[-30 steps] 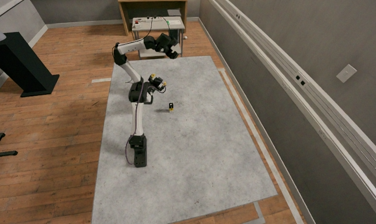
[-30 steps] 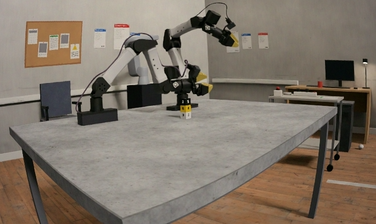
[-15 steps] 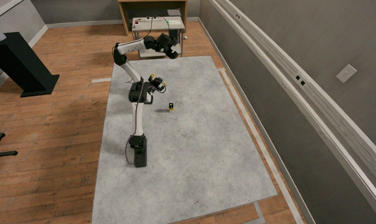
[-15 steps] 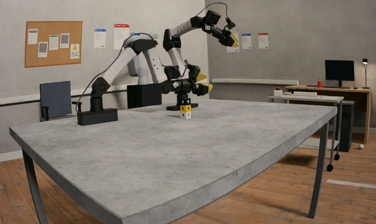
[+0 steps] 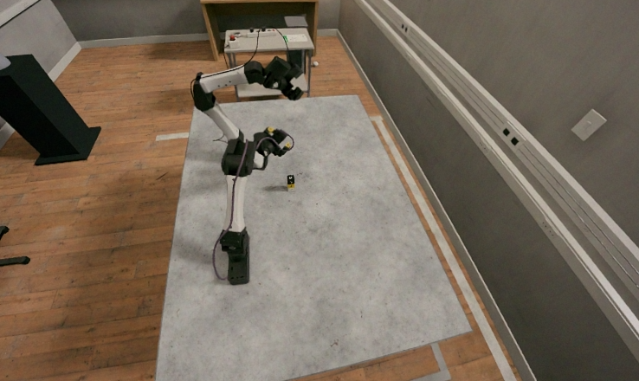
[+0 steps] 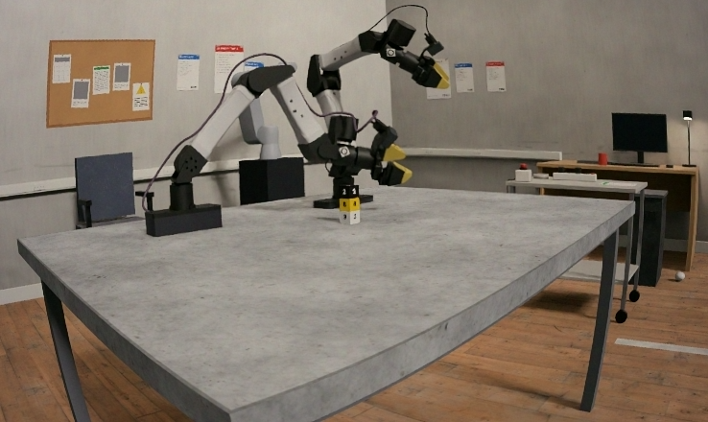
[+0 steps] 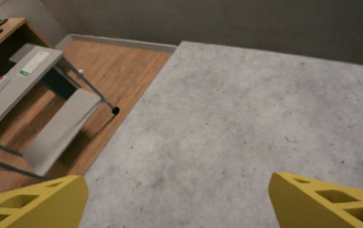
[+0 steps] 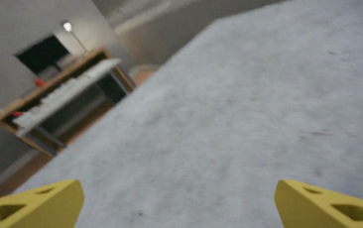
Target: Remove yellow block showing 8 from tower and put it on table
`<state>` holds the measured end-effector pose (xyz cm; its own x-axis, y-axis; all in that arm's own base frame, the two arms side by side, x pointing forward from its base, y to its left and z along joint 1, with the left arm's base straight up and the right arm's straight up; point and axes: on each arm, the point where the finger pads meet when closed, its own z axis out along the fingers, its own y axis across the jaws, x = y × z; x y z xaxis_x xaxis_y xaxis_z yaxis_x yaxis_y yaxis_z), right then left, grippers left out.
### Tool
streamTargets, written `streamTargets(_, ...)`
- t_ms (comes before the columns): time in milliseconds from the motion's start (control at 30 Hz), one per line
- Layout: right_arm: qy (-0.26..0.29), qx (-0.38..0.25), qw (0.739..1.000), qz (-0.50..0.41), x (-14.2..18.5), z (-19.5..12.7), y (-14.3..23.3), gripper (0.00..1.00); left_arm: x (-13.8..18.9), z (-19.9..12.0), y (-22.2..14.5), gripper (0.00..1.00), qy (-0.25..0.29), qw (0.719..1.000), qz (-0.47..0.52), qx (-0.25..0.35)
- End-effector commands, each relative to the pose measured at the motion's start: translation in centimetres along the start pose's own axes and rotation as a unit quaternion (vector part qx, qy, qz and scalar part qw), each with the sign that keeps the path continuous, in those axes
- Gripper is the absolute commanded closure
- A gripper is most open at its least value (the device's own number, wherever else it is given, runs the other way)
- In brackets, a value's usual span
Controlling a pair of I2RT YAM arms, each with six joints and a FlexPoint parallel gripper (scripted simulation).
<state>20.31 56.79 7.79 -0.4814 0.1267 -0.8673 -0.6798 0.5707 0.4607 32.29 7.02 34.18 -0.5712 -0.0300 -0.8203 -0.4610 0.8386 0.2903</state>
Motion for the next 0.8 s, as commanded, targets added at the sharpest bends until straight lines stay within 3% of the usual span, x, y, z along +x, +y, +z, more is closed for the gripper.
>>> streamTargets(0, 0.041, 0.014, 0.999, 0.015, -2.3, 0.9, 0.8, 0.0, -0.3, -0.1, 0.1, 0.0, -0.004, 1.0, -0.003, 0.0)
streamTargets(100, 0.05, 0.02, 0.998, 0.015, -2.4, 0.9, 0.5, 0.0, -0.3, -0.1, 0.1, 0.0, -0.004, 1.0, -0.003, 0.0)
streamTargets(233, 0.11, 0.068, 0.991, 0.026, -3.1, 0.9, -2.0, 0.0, -0.3, -0.1, 0.1, 0.0, -0.004, 1.0, -0.003, 0.0)
streamTargets(300, 0.168, 0.104, 0.98, 0.033, -2.3, 0.0, -3.8, 0.0, -0.3, -0.1, 0.1, 0.0, -0.004, 1.0, -0.003, 0.0)
streamTargets(333, 0.176, 0.094, 0.98, 0.021, 0.4, 0.4, -3.4, 0.0, -0.3, -0.1, 0.1, 0.0, -0.004, 1.0, -0.003, 0.0)
streamTargets(367, 0.149, 0.094, 0.984, 0.031, -2.6, 0.7, -3.5, 0.0, -0.3, -0.1, 0.1, 0.0, -0.004, 1.0, -0.003, 0.0)
streamTargets(433, 0.163, 0.112, 0.979, 0.042, -4.4, 0.1, -4.2, 0.0, -0.3, -0.1, 0.1, 0.0, -0.004, 1.0, -0.003, 0.0)
streamTargets(500, 0.216, 0.15, 0.963, 0.053, -3.9, -1.3, -6.0, 0.0, -0.3, -0.1, 0.1, 0.0, -0.004, 1.0, -0.003, 0.0)
streamTargets(533, 0.231, 0.142, 0.962, 0.042, -1.1, -0.9, -5.7, 0.0, -0.3, -0.1, 0.1, 0.0, -0.004, 1.0, -0.003, 0.0)
streamTargets(600, 0.213, 0.147, 0.964, 0.055, -4.3, -1.1, -5.8, 0.0, -0.3, -0.1, 0.1, 0.0, -0.004, 1.0, -0.003, 0.0)
streamTargets(767, 0.25, 0.177, 0.95, 0.068, -4.7, -2.6, -7.1, 0.0, -0.3, -0.1, 0.1, 0.0, -0.004, 1.0, -0.003, 0.0)
